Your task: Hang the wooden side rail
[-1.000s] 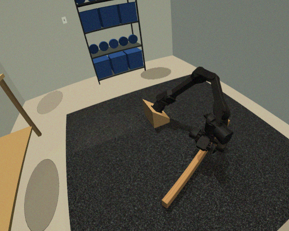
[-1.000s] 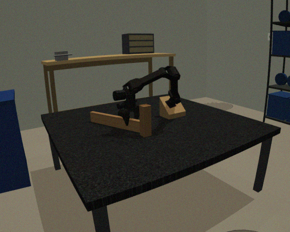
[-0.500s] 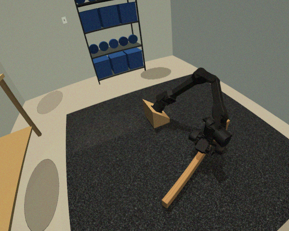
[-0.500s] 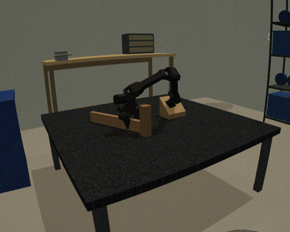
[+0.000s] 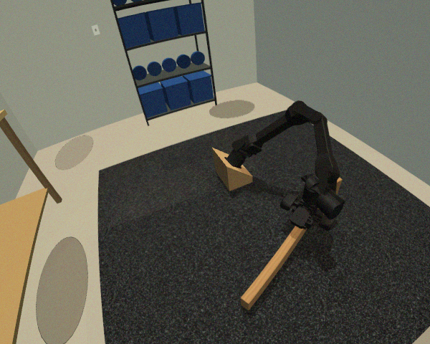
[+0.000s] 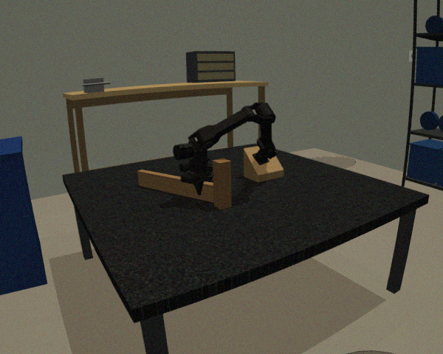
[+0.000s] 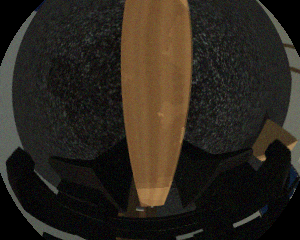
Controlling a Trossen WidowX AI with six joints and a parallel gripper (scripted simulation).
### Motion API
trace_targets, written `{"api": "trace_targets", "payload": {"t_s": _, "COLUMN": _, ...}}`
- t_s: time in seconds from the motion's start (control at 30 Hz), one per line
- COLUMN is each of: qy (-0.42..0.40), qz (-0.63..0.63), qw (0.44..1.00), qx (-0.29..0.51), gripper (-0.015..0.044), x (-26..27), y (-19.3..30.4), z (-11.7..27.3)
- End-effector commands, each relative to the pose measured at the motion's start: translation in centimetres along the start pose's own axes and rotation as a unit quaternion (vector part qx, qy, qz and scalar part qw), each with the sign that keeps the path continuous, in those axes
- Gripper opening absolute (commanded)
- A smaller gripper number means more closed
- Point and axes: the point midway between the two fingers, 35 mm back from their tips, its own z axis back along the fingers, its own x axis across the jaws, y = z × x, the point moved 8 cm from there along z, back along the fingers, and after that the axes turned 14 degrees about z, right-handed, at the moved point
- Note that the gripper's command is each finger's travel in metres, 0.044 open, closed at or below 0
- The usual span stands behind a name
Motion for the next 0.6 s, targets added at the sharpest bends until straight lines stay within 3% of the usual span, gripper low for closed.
{"api": "trace_targets", "payload": {"t_s": 0.0, "qy": -0.001, "qz": -0.002, "qw": 1.000, "qx": 0.001, "gripper": 0.0085, "x": -0.01, "y": -0.01, "z": -0.05}}
{"api": "trace_targets", "payload": {"t_s": 0.13, "qy": -0.001, "qz": -0.002, "qw": 1.000, "qx": 0.001, "gripper": 0.0000, "x": -0.01, "y": -0.01, "z": -0.05}}
{"api": "trace_targets", "payload": {"t_s": 0.57, "qy": -0.001, "qz": -0.035, "qw": 0.999, "qx": 0.001, "gripper": 0.0000, "x": -0.07, "y": -0.15, "z": -0.01}}
